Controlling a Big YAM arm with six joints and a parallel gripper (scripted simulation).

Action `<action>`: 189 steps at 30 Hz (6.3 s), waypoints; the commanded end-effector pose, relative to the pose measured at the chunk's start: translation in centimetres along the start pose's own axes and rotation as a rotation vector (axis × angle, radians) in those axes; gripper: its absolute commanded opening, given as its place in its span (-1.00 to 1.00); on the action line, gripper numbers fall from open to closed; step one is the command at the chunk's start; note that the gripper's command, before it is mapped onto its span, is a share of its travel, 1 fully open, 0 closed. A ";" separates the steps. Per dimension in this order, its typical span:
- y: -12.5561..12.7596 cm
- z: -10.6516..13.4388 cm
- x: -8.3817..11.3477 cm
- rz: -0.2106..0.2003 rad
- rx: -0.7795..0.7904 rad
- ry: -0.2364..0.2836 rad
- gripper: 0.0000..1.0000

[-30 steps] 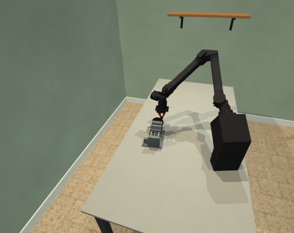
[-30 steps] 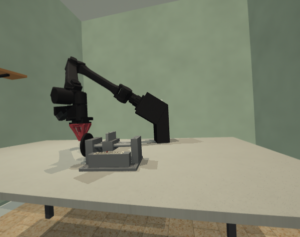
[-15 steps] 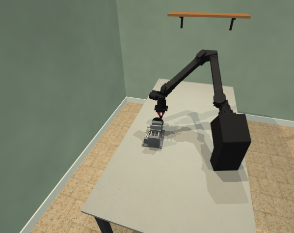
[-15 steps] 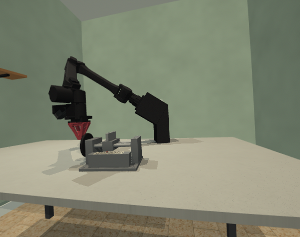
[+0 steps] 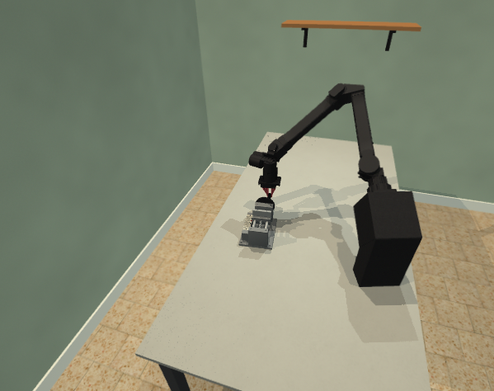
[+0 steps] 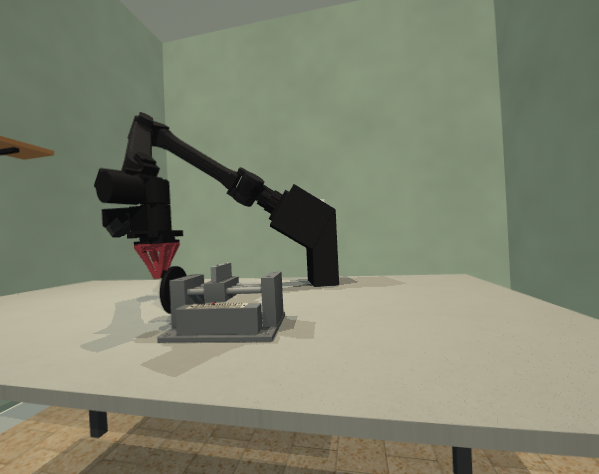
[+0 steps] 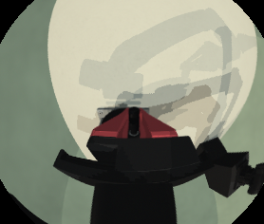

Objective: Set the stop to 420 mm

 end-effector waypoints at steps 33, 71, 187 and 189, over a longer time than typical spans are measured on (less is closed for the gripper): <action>4.2 -0.3 1.9 -0.059 -0.001 -0.002 -0.87; 6.0 -1.6 -2.0 -0.034 -0.022 -0.009 -0.87; -0.2 -1.2 -6.4 -0.027 -0.031 -0.015 -0.87; -0.3 -1.1 -6.3 -0.027 -0.032 -0.015 -0.87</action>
Point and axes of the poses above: the point where the finger pads meet when closed, its own x axis back along the fingers, its own y axis across the jaws, z = x × y, the point moved 10 cm from there along x, back along the fingers, and after that the axes turned 7 degrees about x, right-handed, at the moved point
